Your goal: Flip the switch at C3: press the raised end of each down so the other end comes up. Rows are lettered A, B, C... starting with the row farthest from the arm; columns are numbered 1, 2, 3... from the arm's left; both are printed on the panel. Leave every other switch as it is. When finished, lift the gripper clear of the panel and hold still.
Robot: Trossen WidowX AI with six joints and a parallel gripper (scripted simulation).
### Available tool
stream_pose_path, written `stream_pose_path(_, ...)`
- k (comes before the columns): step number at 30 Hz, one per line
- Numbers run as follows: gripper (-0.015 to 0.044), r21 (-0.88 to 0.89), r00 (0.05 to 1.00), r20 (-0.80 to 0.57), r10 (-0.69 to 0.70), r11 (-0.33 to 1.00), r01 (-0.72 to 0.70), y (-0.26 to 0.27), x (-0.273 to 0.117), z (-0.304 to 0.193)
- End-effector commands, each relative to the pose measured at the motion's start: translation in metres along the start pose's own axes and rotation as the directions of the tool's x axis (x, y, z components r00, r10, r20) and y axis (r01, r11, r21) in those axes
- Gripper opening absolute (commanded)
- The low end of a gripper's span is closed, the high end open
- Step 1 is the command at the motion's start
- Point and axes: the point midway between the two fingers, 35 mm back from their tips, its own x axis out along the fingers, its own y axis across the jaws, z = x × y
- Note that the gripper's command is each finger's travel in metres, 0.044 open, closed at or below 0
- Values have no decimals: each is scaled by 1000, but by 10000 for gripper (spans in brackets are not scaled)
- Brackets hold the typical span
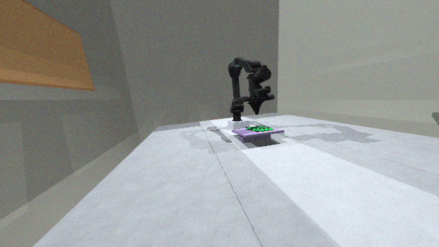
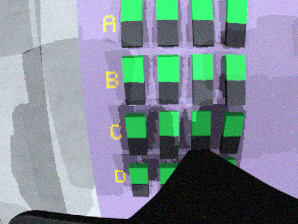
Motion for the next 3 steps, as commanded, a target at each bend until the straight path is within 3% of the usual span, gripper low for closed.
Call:
stream_pose_path(1, 0, 3, 1000, -2, -3, 1000, 3, 0, 0, 0)
stream_pose_path(3, 0, 3, 1000, -2, -3, 1000, 3, 0, 0, 0)
